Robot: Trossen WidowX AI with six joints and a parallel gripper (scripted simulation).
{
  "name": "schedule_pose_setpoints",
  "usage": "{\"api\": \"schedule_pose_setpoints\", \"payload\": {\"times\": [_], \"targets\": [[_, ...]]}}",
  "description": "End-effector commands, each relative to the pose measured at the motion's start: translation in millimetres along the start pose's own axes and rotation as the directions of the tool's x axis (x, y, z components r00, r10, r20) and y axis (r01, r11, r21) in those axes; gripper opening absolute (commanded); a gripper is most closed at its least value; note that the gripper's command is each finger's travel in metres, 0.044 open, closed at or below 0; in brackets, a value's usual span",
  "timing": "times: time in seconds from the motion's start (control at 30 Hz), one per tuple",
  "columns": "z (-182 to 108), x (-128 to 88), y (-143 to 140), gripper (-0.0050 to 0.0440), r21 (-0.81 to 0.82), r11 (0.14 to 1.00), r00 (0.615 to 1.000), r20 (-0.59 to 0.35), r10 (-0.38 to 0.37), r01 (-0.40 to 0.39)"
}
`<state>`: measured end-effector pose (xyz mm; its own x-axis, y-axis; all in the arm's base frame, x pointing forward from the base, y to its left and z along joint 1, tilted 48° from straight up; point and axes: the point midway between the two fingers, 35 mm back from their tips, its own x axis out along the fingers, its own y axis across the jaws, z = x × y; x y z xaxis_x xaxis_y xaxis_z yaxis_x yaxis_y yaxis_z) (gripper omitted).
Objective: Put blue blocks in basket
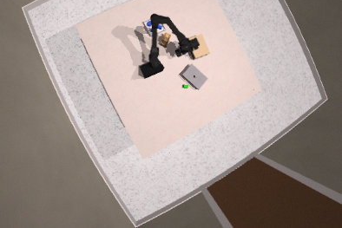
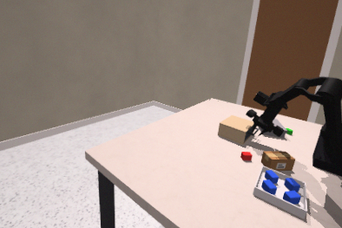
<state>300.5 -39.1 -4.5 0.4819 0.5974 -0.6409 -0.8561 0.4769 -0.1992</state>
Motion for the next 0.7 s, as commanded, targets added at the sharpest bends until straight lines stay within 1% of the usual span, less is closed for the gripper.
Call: {"api": "schedule_pose_setpoints", "payload": {"times": [0.0, 0.1, 0.6, 0.67], "targets": [[1.1, -11.4, -3.6, 0.0148, -0.01, 1.0, 1.0, 0.003, -0.013, 0.013], [1.1, -14.1, -3.6, 0.0148, -0.01, 1.0, 1.0, 0.003, -0.013, 0.013], [0.9, -54.1, -3.1, 0.0148, -0.01, 1.0, 1.0, 0.003, -0.013, 0.013], [0.9, -54.1, -3.1, 0.0148, -0.01, 1.0, 1.0, 0.003, -0.013, 0.013]]}}
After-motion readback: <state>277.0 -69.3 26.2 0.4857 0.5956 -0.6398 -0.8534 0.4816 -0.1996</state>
